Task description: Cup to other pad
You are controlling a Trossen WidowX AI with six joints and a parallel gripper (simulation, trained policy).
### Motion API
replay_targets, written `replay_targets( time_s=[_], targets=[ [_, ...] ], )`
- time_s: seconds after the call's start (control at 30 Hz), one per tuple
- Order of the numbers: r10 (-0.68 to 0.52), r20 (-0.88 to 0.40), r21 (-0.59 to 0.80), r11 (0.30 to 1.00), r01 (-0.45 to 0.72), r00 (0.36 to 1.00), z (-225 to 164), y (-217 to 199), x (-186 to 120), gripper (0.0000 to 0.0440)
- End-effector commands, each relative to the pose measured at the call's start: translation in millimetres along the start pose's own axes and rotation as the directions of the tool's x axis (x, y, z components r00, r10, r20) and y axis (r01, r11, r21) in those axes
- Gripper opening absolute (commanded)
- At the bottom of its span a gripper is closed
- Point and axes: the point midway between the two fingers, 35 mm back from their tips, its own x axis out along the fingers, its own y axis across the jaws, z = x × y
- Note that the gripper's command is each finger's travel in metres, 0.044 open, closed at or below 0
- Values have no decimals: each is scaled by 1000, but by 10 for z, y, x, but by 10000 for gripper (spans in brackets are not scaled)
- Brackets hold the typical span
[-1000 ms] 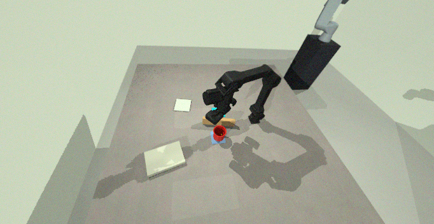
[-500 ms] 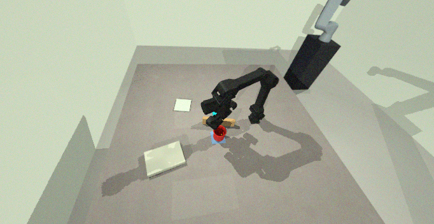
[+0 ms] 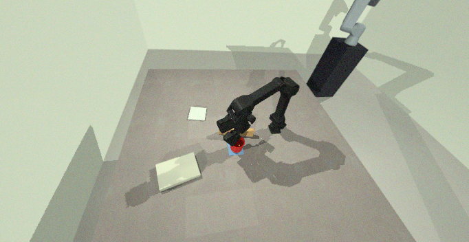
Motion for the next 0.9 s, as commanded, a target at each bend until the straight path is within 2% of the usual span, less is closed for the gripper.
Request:
replay_targets(
  time_s=[0.0, 0.43, 0.67, 0.87],
  targets=[
    [-26, 1, -5, 1000, 26, 1000, -17, -10, 140, 176],
    [-64, -10, -82, 995, 63, 998, -78, -8, 599, 172],
    [-53, 1, -134, 990, 53, 999, -65, -20, 692, 25],
    [-33, 5, -141, 989, 34, 999, -55, -48, 637, 11]
  ],
)
